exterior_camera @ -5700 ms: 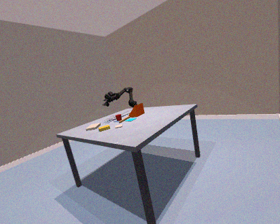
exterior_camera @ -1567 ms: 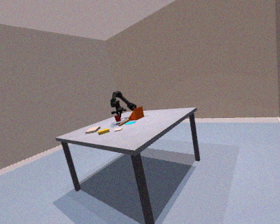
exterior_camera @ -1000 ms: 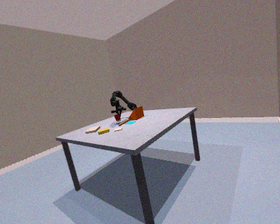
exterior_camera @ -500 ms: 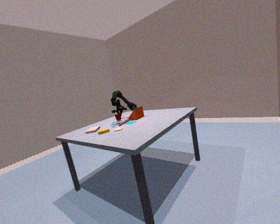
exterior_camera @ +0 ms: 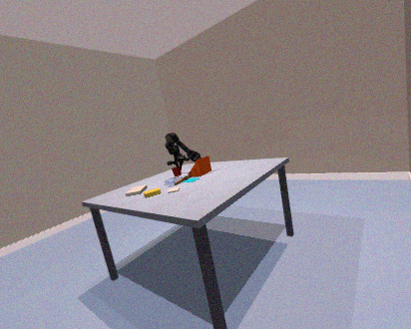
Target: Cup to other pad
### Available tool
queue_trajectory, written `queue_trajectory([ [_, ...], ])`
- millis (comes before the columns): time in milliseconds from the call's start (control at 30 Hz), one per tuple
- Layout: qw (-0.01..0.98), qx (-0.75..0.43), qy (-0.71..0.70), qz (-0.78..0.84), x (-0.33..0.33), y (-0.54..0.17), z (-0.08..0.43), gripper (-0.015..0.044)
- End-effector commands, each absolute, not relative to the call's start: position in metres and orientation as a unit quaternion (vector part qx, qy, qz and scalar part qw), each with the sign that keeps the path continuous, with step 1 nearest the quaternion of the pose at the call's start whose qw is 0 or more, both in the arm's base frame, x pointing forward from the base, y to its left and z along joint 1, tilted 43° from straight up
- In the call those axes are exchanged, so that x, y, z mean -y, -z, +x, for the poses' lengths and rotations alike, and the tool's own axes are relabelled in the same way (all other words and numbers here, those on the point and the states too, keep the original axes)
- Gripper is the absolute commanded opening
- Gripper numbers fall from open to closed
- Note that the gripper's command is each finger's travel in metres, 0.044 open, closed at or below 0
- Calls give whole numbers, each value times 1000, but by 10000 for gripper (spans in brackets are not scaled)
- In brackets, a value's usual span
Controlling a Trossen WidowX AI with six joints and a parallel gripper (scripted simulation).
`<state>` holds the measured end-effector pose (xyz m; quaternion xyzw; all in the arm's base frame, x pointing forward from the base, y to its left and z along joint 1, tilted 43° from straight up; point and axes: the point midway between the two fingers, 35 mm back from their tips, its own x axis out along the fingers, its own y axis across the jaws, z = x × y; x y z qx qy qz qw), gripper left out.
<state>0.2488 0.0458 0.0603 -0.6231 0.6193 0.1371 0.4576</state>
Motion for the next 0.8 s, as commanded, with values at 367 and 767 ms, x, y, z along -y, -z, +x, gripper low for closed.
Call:
queue_trajectory([
  [367,457,-623,-139,-620,-73,-35,237,0],
  [767,457,-623,-139,-619,-95,-14,227,0],
])
